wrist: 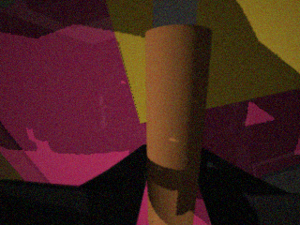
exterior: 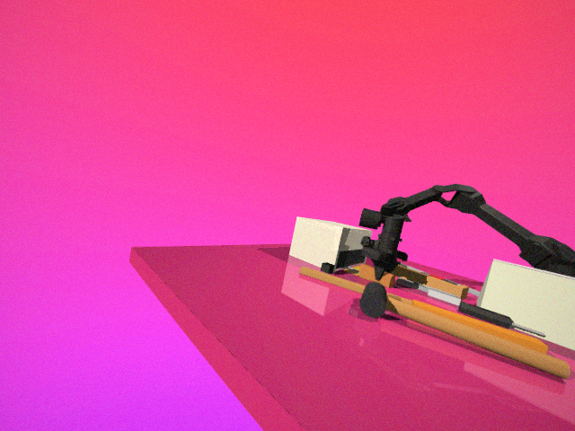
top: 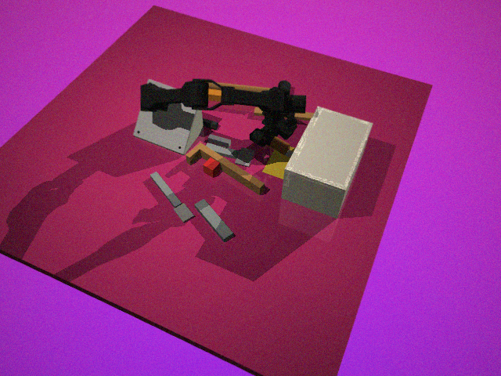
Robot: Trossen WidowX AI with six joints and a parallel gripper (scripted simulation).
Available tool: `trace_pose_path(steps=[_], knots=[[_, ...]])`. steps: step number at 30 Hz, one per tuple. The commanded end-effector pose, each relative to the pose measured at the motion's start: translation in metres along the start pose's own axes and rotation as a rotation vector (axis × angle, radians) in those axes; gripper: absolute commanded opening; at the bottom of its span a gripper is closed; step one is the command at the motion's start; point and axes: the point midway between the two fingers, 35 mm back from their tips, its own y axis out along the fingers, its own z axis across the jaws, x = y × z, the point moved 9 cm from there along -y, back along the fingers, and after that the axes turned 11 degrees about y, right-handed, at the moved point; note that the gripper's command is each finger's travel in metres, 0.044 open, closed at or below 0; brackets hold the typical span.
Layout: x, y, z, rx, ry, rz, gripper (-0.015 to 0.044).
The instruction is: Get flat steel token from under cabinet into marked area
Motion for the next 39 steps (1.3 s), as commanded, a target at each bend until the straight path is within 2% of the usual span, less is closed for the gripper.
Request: trace_pose_path(steps=[1,39], knots=[[-0.006,0.001,-0.001,-0.005,0.001,0.000,0.0000],[-0.048,0.001,-0.007,-0.005,0.000,0.001,0.0000]])
